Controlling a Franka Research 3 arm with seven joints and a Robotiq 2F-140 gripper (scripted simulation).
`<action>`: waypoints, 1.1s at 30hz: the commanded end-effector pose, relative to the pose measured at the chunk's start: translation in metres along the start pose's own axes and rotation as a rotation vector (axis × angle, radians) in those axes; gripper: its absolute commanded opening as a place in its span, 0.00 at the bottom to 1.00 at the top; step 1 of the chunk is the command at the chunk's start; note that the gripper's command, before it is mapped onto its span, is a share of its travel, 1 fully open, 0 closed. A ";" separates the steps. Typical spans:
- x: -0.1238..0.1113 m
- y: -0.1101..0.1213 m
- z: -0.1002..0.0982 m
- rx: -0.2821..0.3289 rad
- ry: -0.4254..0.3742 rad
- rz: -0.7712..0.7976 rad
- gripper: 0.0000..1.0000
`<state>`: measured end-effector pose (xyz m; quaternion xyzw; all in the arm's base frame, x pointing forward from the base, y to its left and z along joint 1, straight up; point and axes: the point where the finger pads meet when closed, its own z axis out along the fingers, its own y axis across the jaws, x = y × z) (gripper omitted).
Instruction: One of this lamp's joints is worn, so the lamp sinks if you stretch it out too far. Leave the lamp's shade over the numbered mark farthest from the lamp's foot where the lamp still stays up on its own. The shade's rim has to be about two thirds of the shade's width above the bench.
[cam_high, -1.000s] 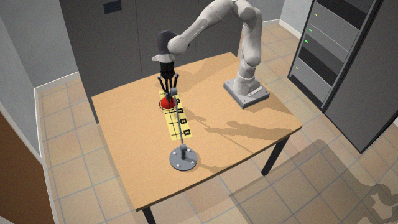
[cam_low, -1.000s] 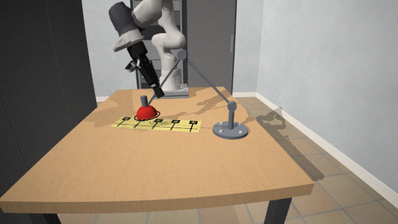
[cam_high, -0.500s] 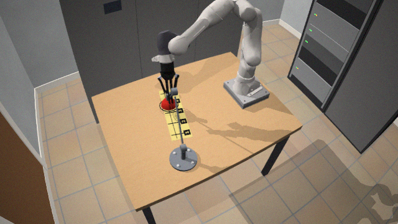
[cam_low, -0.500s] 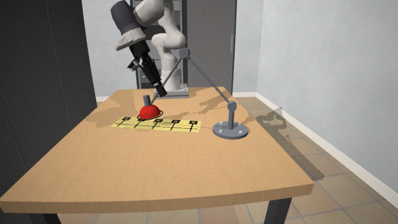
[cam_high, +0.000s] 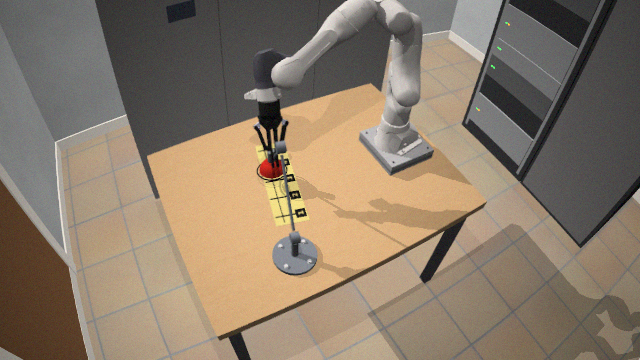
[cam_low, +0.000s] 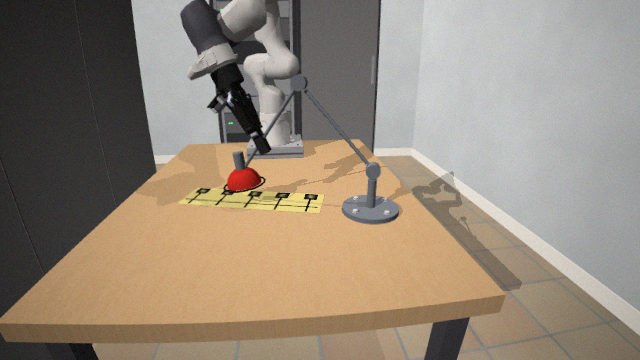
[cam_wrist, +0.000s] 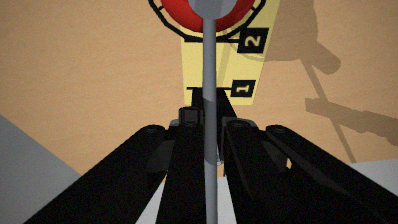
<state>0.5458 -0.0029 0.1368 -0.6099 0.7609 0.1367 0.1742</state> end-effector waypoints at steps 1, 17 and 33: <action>-0.017 0.001 0.002 -0.006 -0.011 -0.002 0.10; -0.012 0.001 0.002 -0.006 -0.011 -0.002 0.10; -0.011 0.001 0.001 -0.006 -0.011 -0.002 0.10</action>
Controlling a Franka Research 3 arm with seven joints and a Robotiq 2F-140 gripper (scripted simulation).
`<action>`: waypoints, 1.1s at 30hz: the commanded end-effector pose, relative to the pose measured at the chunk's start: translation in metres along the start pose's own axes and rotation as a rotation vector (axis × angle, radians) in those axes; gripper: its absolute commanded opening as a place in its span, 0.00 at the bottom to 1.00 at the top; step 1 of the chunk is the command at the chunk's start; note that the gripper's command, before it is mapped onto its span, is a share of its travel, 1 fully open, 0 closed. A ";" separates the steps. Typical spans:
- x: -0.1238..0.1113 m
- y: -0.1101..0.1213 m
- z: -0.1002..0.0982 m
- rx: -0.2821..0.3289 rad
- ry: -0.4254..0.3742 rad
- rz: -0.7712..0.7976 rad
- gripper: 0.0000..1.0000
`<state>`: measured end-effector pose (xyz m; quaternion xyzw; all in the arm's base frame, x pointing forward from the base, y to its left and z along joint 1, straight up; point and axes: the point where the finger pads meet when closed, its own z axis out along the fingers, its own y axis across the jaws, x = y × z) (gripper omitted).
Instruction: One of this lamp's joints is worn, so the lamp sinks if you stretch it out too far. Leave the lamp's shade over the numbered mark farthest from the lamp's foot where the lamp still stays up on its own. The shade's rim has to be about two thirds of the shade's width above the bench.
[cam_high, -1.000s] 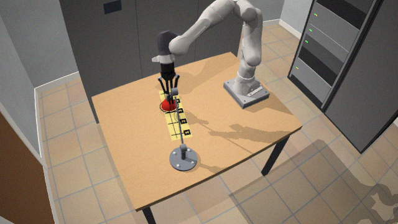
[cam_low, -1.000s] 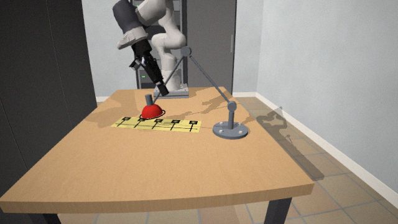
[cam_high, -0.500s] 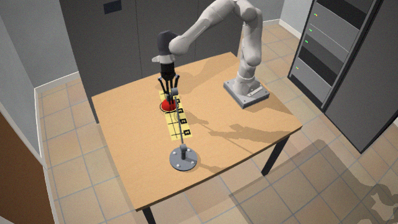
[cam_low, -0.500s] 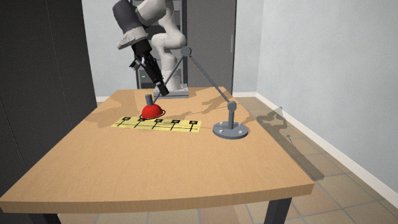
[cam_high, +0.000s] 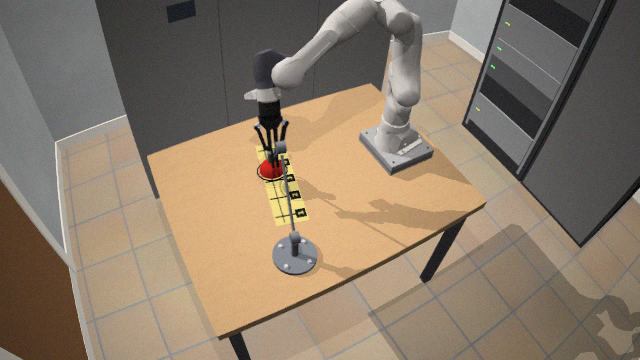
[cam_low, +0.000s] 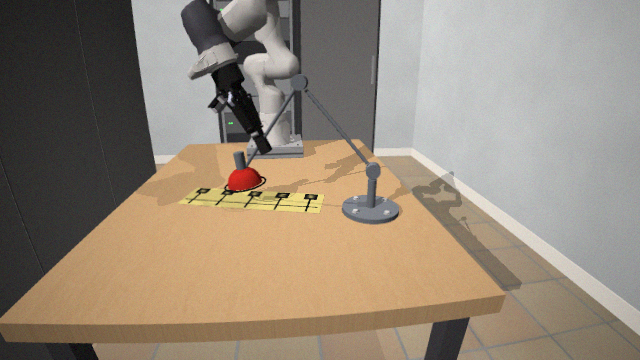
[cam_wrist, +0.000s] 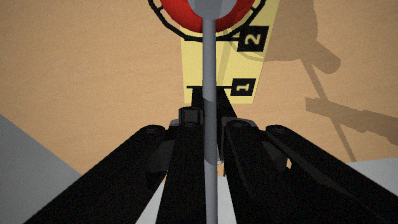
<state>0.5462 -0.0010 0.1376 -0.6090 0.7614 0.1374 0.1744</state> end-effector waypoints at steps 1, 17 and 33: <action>-0.009 0.001 0.001 -0.006 -0.010 -0.005 0.10; -0.009 0.001 0.001 -0.006 -0.010 -0.005 0.10; -0.013 0.002 0.004 -0.006 -0.010 -0.005 0.10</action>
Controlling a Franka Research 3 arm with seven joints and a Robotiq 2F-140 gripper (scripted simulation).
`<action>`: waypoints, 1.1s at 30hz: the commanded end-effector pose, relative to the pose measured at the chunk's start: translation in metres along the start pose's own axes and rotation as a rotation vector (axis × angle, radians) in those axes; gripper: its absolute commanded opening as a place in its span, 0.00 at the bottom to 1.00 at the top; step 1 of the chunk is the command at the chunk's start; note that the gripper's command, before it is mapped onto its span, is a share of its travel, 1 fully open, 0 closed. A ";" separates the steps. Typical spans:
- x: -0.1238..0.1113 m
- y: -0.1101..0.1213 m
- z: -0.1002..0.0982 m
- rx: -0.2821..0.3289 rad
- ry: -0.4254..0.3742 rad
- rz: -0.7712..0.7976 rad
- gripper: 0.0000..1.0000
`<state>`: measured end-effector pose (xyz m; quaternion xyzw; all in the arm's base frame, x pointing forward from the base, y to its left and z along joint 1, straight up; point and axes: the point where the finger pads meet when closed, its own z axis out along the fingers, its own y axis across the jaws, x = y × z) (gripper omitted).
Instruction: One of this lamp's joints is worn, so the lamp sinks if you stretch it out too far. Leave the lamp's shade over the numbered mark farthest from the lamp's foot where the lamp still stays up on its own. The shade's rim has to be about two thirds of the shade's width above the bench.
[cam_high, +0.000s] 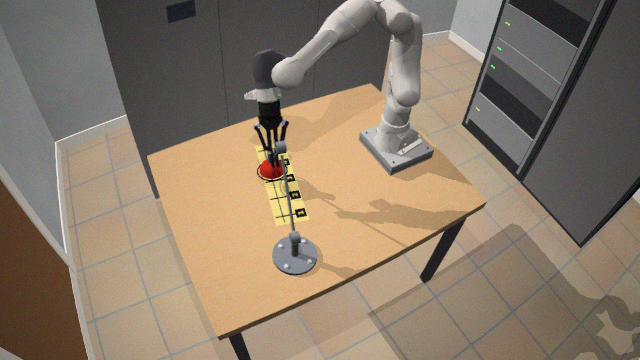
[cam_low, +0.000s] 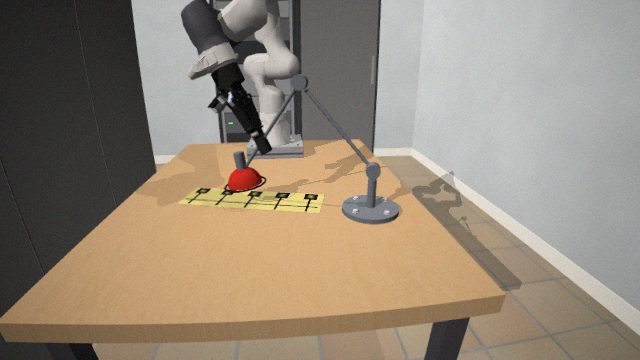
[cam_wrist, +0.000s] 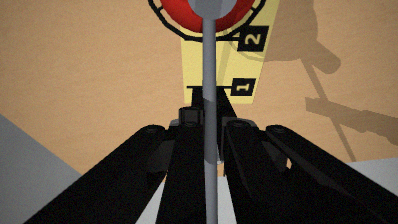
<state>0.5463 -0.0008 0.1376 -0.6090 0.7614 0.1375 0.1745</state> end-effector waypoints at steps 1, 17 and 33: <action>-0.014 0.002 0.004 -0.006 -0.010 -0.004 0.10; -0.004 0.000 0.001 -0.001 -0.002 -0.001 1.00; -0.002 0.000 0.001 0.000 -0.002 -0.001 1.00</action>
